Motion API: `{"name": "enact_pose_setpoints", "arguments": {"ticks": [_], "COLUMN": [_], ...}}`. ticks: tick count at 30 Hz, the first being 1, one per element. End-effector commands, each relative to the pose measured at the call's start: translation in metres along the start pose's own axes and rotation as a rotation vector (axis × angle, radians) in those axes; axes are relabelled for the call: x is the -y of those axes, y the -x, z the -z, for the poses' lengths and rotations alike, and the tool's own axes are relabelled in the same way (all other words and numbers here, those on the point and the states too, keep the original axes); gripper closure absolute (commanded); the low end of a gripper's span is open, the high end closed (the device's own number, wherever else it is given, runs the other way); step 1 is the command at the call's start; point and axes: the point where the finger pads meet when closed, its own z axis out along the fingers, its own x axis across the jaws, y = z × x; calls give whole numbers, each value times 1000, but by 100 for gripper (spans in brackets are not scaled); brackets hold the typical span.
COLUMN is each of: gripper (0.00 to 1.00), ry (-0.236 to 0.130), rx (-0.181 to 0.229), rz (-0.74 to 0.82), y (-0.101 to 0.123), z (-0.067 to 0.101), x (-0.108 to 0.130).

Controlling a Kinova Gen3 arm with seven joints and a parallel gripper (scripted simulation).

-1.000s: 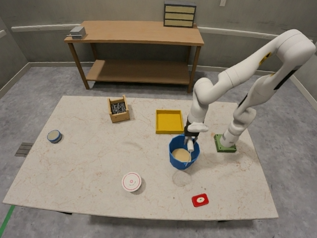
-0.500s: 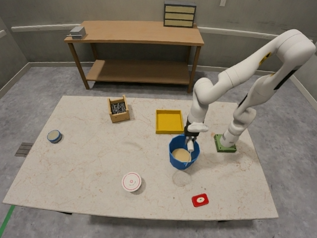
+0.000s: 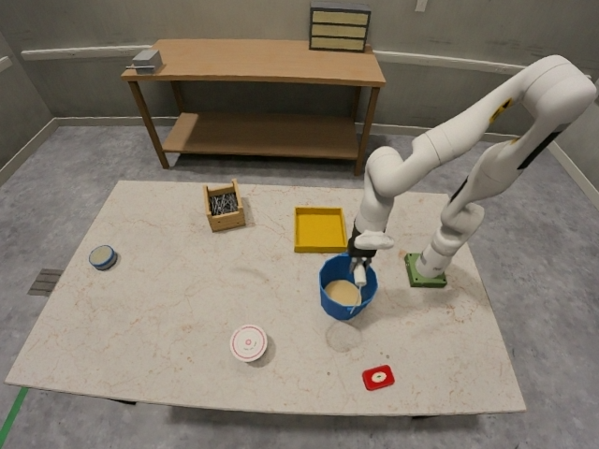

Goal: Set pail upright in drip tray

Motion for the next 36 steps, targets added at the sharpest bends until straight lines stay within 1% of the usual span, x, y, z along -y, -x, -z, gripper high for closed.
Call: {"name": "enact_pose_setpoints", "arguments": {"ticks": [1, 18, 30, 32, 36], "gripper": [100, 100, 100, 100, 100], "ry": [-1, -1, -1, -1, -1], "rx": [-1, -1, -1, -1, -1], "rz": [0, 0, 0, 0, 0], "y": [0, 0, 0, 0, 0], "z": [0, 4, 17, 17, 23], "x": [0, 0, 0, 0, 0]}}
